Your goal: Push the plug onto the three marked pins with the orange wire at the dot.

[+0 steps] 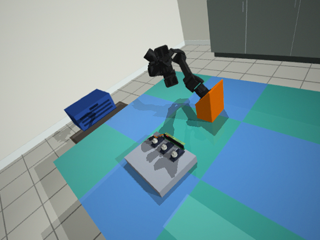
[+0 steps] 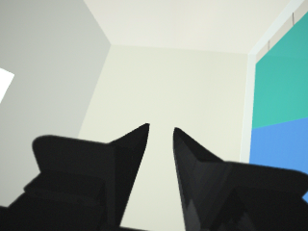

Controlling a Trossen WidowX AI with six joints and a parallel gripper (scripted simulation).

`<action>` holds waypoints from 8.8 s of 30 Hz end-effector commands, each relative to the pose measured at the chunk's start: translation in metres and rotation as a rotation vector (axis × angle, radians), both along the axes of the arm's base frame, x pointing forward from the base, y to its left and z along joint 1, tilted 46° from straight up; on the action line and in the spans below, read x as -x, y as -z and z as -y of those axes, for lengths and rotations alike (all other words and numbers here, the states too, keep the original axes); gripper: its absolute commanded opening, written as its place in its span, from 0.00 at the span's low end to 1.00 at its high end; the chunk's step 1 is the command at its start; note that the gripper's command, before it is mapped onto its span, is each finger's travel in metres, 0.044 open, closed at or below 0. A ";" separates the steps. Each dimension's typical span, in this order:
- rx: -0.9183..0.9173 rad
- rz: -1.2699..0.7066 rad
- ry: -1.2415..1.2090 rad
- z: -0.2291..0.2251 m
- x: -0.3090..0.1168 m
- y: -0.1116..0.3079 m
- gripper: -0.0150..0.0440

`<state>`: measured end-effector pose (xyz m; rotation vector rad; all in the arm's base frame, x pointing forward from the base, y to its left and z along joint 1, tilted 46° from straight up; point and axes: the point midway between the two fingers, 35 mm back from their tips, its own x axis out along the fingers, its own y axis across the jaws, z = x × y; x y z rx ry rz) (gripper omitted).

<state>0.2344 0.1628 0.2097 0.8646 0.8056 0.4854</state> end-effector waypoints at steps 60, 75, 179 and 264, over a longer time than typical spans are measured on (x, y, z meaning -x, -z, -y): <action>0.876 0.708 0.526 0.174 -0.099 -0.097 0.45; 1.001 0.179 0.567 0.214 -0.138 -0.016 0.45; 1.579 -0.812 0.311 0.225 -0.062 0.155 0.25; 1.635 -0.809 0.189 0.242 -0.065 0.201 0.34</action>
